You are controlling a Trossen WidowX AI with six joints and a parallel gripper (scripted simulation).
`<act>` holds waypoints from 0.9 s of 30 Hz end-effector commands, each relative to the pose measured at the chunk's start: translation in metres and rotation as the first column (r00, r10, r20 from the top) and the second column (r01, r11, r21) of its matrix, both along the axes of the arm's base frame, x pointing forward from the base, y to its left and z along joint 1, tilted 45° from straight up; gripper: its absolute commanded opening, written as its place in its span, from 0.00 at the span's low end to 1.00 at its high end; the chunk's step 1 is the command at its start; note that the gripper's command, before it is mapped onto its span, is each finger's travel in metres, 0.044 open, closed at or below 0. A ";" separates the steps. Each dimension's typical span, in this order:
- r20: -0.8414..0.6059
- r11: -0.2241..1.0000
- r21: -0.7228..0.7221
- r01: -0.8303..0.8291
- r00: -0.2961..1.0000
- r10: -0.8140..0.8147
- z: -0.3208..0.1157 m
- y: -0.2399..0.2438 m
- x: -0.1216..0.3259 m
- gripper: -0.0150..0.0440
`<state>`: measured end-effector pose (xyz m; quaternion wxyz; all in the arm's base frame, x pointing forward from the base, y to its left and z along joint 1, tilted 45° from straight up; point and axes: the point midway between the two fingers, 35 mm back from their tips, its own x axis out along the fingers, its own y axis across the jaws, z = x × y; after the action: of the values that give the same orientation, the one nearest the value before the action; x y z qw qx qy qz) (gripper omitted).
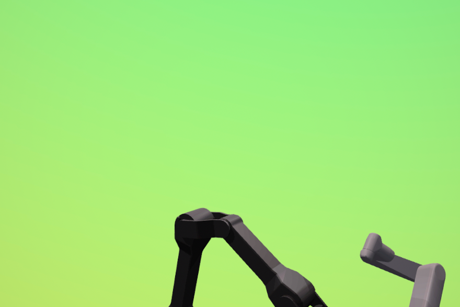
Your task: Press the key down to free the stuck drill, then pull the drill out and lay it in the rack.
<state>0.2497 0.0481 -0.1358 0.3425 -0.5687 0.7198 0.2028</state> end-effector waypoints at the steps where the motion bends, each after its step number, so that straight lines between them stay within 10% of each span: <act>1: -0.005 1.000 -0.004 -0.003 1.000 0.003 -0.006 -0.005 -0.002 0.25; 27: -0.005 1.000 -0.005 -0.003 1.000 0.003 -0.030 -0.028 -0.007 0.25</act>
<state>0.2441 0.0243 -0.1623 0.3428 -0.5683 0.7200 0.2028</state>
